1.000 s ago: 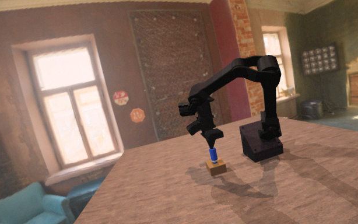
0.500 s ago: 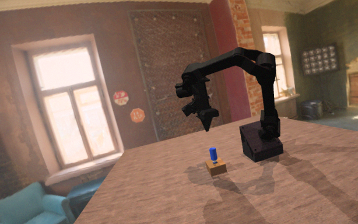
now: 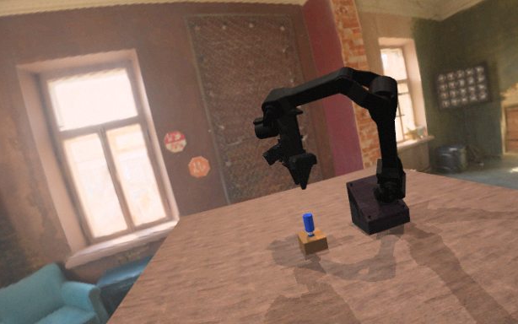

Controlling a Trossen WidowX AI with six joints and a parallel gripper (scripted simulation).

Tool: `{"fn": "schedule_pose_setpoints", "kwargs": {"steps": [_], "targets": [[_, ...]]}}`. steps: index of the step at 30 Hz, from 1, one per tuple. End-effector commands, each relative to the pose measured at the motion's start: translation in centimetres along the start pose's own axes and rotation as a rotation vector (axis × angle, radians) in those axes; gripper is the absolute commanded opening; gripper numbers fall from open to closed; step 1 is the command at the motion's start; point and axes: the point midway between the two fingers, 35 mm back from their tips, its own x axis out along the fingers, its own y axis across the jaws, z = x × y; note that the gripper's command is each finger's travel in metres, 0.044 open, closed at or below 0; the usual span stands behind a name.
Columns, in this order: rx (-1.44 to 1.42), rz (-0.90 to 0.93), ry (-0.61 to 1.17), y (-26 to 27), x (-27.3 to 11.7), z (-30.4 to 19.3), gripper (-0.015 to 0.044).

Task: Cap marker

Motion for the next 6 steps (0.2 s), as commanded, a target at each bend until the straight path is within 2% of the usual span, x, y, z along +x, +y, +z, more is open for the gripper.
{"fn": "schedule_pose_setpoints", "kwargs": {"steps": [1, 3, 6], "targets": [[-0.004, -0.004, 0.003, -0.06, -0.07, -0.03, 0.0394], [-0.004, -0.004, 0.003, -0.06, -0.07, -0.03, 0.0440], [-0.004, -0.004, 0.003, -0.06, -0.07, -0.03, 0.0440]]}}
